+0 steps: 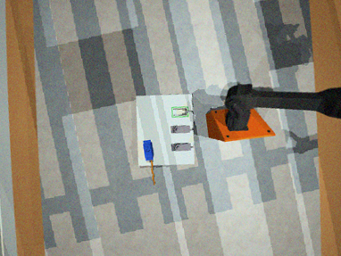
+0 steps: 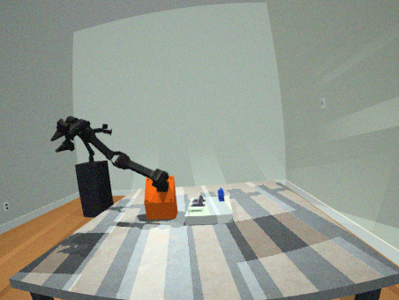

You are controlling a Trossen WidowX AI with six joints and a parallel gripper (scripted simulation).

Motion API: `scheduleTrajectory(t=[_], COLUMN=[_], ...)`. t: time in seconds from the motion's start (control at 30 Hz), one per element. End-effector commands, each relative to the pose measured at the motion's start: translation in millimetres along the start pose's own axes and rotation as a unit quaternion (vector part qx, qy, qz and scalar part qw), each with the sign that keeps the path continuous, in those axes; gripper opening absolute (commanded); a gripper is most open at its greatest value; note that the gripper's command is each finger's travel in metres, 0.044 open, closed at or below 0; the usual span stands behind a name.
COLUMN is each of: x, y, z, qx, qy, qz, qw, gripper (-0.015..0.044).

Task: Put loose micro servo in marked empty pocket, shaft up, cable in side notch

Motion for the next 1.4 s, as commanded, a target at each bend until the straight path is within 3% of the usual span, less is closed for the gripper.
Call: scheduleTrajectory(t=[0.0,0.57,1.37], x=[1.4,83.0,151.4], y=[-0.8,-22.2,-26.4], z=[-0.4,-27.9,-62.3], qx=[0.0,0.01,0.021], qy=[0.001,0.075,0.111], qz=[0.002,0.083,0.172], qw=[1.0,0.994,0.979], gripper=[0.0426,0.044,0.044])
Point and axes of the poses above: the point midway between the two fingers, 35 mm back from their tips, its own y axis back along the fingers, its own x axis across the jaws, z = x × y, the point moved 1 cm from there along y, back along the fingers, and after that the axes turned 5 degrees about y, right-handed, at the moved point
